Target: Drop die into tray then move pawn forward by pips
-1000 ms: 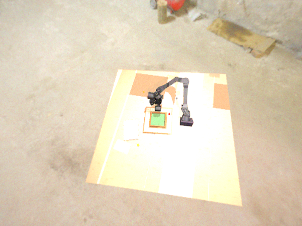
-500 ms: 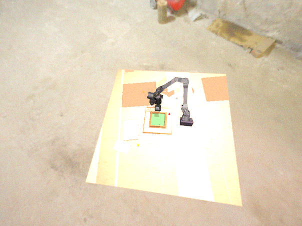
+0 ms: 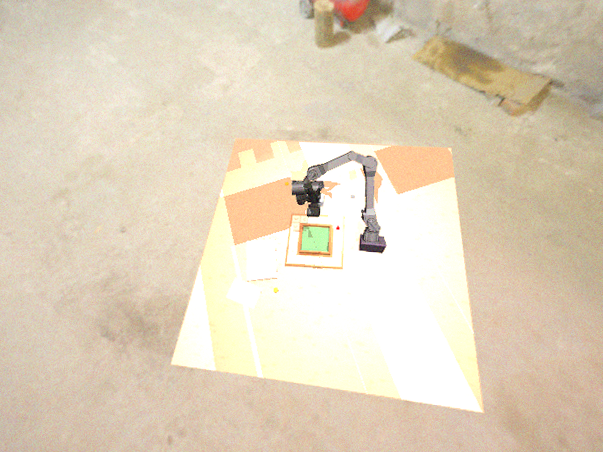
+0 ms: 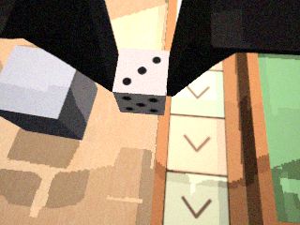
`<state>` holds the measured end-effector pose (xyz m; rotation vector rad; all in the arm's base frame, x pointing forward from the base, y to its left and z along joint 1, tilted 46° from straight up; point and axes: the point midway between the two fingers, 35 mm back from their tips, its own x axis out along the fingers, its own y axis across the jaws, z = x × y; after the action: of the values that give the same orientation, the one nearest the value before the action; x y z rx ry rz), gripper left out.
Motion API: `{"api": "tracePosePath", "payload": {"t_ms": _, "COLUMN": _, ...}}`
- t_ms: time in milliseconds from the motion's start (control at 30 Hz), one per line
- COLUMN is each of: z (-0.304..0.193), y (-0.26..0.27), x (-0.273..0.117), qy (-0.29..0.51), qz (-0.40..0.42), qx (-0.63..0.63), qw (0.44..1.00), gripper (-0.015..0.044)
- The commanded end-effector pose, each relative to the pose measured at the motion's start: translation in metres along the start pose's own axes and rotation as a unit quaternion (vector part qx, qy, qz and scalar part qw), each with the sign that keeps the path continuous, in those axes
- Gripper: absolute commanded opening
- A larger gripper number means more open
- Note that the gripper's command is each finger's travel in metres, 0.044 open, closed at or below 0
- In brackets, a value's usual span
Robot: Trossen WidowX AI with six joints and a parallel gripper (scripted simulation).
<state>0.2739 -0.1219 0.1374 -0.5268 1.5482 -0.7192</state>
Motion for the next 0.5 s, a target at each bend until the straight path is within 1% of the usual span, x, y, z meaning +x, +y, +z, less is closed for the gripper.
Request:
{"api": "tracePosePath", "payload": {"t_ms": 0, "z": 0.000, "y": 0.002, "x": -0.026, "qy": -0.001, "qz": 0.001, "qx": 0.001, "qw": 1.000, "gripper": 0.0000}}
{"api": "tracePosePath", "payload": {"t_ms": 200, "z": -0.004, "y": 0.001, "x": -0.055, "qy": 0.000, "qz": -0.003, "qx": 0.000, "qw": 1.000, "gripper": 0.0000}}
{"api": "tracePosePath", "payload": {"t_ms": 333, "z": -0.004, "y": 0.002, "x": -0.055, "qy": 0.000, "qz": -0.003, "qx": -0.003, "qw": 1.000, "gripper": 0.0000}}
{"api": "tracePosePath", "payload": {"t_ms": 467, "z": -0.002, "y": 0.014, "x": -0.053, "qy": 0.000, "qz": -0.002, "qx": -0.060, "qw": 0.998, "gripper": 0.0000}}
